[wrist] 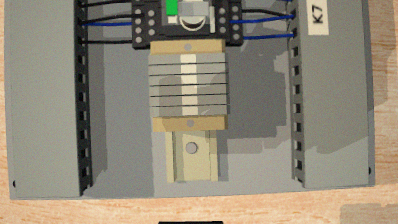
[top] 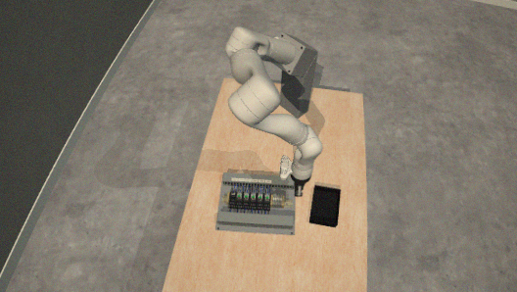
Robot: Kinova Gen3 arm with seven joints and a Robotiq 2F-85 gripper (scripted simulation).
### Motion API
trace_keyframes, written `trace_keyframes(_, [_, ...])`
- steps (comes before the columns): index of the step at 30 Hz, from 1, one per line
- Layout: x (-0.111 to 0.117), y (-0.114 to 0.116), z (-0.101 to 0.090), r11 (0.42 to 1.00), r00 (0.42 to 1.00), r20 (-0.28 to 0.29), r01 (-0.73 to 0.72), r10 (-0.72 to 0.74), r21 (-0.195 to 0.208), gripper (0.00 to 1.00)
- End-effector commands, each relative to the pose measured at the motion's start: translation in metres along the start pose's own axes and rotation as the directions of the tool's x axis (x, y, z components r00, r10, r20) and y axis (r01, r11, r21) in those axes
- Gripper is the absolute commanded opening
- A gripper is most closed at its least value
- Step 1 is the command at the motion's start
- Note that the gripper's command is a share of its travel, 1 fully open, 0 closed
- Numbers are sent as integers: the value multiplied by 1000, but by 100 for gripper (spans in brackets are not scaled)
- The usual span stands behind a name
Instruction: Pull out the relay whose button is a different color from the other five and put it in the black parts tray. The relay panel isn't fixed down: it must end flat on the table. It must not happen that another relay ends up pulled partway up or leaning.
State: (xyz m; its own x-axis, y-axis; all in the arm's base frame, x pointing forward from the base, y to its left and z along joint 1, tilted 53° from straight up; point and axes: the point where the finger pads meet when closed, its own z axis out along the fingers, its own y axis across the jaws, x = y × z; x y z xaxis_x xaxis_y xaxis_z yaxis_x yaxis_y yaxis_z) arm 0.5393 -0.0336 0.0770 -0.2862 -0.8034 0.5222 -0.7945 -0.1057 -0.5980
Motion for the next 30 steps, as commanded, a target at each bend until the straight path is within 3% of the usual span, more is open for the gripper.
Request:
trace_keyframes(1, [-24,0,0,1000,1000,-2,22,-22,3,0])
trace_keyframes(9, [-64,0,0,1000,1000,-2,22,-22,3,0])
trace_keyframes(23, [-106,1,0,1000,1000,-2,22,-22,3,0])
trace_keyframes(30, [-116,1,0,1000,1000,-2,22,-22,3,0])
